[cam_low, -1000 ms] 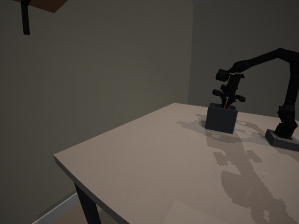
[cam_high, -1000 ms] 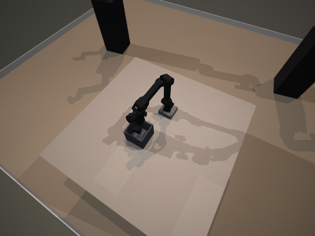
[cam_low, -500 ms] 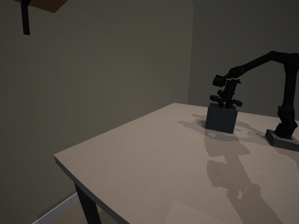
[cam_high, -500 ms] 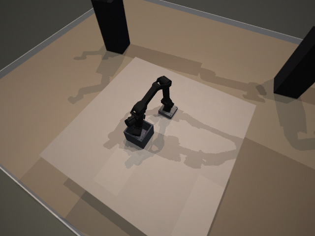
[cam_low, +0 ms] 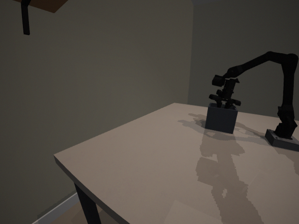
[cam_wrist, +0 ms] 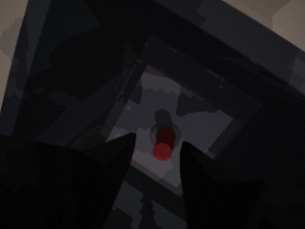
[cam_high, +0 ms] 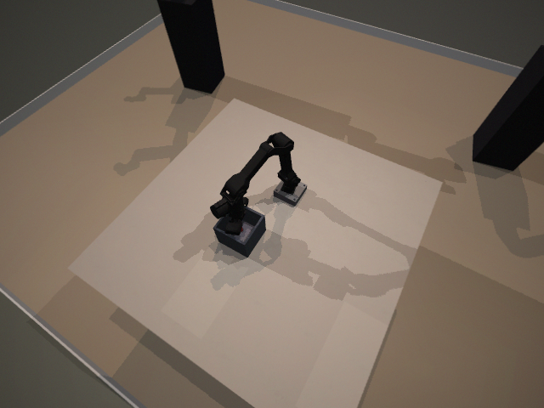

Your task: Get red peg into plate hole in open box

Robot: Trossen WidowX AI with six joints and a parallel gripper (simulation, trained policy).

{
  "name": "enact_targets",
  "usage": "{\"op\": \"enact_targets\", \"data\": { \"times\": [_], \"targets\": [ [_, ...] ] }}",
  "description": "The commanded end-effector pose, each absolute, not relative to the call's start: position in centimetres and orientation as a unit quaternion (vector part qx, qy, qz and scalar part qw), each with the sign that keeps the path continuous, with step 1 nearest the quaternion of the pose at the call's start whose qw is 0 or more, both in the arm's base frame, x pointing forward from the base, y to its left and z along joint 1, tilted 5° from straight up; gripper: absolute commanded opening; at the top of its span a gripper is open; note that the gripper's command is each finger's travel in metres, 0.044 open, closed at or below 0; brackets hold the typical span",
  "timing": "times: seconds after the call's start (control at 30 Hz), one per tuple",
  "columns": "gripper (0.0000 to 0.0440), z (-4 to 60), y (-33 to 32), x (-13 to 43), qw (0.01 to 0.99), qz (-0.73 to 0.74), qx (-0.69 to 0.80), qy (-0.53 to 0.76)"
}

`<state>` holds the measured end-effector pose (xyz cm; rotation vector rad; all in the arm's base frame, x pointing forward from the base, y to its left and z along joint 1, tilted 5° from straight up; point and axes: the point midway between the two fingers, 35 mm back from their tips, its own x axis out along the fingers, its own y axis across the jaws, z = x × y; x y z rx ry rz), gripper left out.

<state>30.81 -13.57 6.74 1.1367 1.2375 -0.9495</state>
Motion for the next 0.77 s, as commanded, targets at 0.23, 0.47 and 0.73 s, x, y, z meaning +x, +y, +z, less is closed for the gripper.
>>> {"op": "enact_targets", "data": {
  "times": [0.23, 0.47, 0.73],
  "targets": [
    [0.0192, 10.5, -14.1, 32.7, 0.581, -0.352, 0.531, 0.507],
    [0.0214, 13.5, -14.6, 33.7, 0.597, -0.313, 0.555, 0.488],
    [0.0227, 18.2, -15.2, 34.7, 0.630, -0.263, 0.568, 0.460]
  ]
}}
